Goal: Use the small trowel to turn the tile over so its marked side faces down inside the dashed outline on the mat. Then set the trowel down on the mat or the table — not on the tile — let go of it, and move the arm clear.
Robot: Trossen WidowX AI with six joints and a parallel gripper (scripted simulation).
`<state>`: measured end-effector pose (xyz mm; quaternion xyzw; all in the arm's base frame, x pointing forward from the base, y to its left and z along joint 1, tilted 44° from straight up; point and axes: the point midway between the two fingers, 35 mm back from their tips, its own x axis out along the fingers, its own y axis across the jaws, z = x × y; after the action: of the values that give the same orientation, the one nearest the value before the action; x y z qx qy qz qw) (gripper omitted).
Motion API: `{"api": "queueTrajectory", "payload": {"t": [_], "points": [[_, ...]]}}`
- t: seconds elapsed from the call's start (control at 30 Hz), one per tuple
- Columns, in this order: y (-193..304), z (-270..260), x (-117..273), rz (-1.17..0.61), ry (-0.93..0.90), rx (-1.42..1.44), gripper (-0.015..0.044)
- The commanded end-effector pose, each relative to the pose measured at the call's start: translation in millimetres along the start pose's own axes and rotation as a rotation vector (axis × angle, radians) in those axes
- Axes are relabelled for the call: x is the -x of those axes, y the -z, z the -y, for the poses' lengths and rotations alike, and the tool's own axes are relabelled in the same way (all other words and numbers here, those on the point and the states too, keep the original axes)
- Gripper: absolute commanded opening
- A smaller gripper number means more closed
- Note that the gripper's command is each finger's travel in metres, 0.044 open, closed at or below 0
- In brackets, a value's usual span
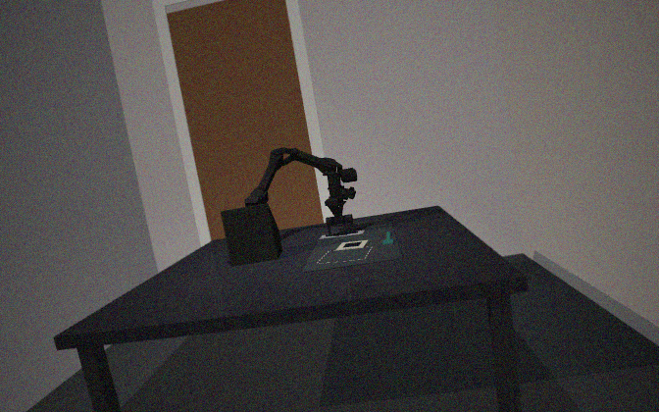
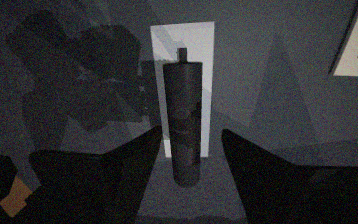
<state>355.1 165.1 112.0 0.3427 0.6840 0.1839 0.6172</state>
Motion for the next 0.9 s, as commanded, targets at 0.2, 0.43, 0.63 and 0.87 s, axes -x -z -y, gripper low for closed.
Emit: {"api": "queueTrajectory", "payload": {"t": [0.2,0.43,0.63,0.87], "points": [[-1,-4,29,0.027,-0.016,0.01,0.027],[4,-4,28,0.028,-0.012,0.072,0.027],[3,-4,18,0.028,-0.012,0.072,0.027],[3,-4,7,0.028,-0.012,0.072,0.027]]}}
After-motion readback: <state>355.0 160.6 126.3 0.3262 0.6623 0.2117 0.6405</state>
